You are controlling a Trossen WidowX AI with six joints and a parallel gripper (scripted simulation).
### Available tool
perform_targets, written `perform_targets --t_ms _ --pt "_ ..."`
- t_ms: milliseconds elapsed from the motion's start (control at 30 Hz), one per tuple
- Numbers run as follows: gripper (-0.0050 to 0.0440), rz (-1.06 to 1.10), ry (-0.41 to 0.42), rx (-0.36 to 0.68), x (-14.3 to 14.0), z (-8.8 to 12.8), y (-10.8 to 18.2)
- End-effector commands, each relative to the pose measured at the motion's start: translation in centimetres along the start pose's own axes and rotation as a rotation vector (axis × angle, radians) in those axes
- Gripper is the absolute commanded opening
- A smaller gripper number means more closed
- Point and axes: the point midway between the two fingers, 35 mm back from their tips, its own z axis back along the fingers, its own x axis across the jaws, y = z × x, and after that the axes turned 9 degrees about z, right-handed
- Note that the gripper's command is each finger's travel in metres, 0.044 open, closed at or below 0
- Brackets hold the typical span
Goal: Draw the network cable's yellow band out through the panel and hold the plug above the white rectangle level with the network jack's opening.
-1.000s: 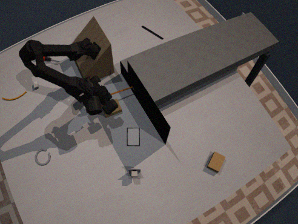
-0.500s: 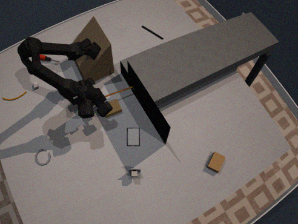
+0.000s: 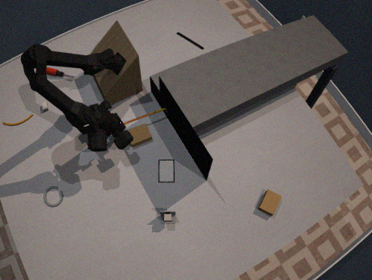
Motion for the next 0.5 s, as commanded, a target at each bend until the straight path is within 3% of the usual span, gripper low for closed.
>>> perform_targets --t_ms 0,333,467 --pt "-0.005 -0.067 -0.056 -0.143 0.7 3.0 -5.4" --pt "-0.005 -0.067 -0.056 -0.144 0.2 3.9 -7.2" --pt "-0.005 0.006 -0.002 -0.05 0.6 1.8 -2.9"
